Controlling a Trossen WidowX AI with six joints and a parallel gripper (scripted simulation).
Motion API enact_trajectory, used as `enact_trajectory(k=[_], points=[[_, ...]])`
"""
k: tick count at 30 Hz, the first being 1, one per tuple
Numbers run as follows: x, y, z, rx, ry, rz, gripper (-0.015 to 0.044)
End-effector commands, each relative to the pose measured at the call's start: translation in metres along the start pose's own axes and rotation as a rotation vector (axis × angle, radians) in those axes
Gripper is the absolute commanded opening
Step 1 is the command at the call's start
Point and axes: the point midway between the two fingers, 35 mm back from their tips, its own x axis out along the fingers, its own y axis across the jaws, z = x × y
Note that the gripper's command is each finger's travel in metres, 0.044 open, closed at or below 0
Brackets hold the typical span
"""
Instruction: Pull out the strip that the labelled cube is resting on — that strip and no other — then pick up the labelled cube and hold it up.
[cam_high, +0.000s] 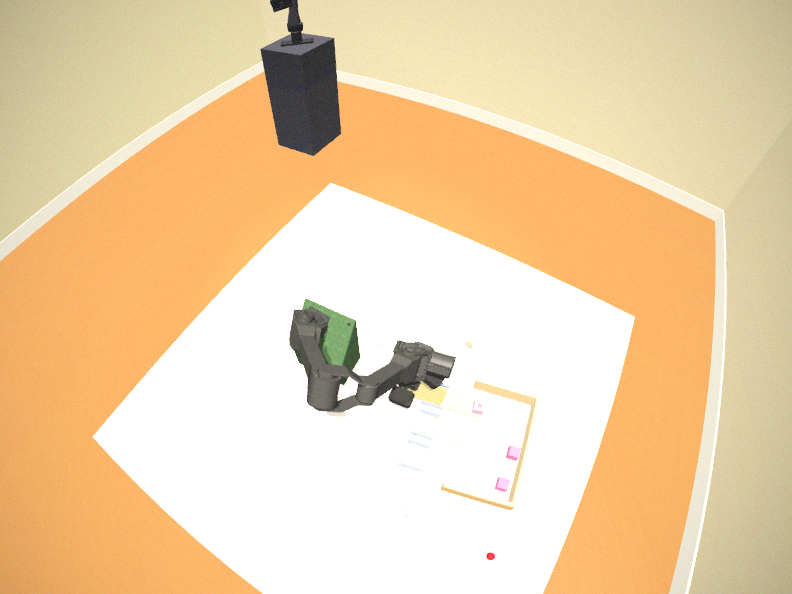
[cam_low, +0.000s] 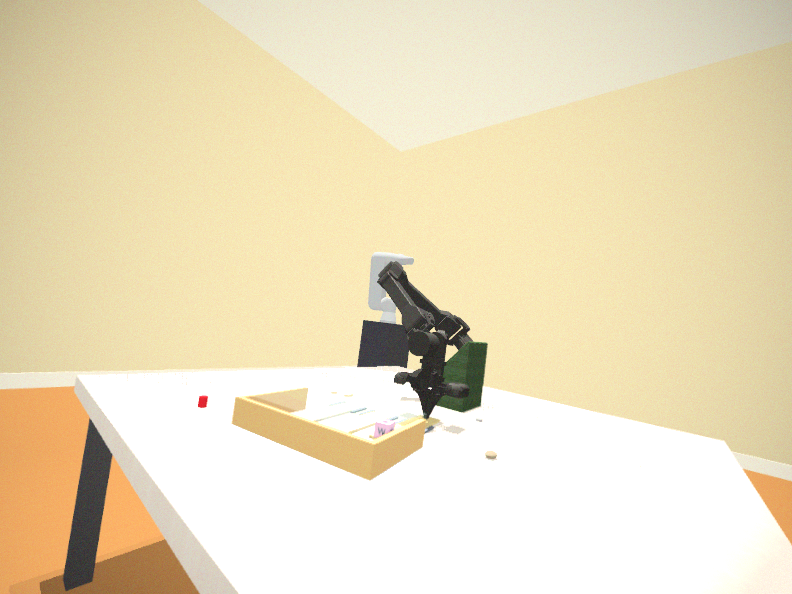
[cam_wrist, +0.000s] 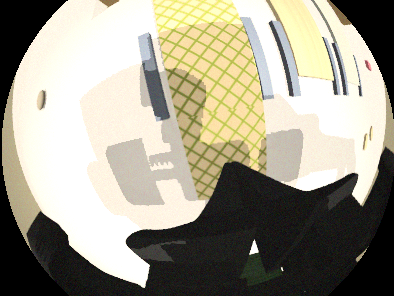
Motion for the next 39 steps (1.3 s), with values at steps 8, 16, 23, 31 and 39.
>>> enact_trajectory(k=[8, 16, 23, 31, 39], points=[[0.004, 0.000, -0.025, -0.017, 0.026, -0.002, 0.0000], [0.004, -0.001, -0.037, -0.018, 0.026, -0.002, 0.0000], [0.003, -0.001, -0.047, -0.019, 0.026, -0.002, 0.0000], [0.003, -0.002, -0.058, -0.019, 0.027, -0.002, 0.0000], [0.003, -0.002, -0.068, -0.020, 0.027, -0.002, 0.0000]])
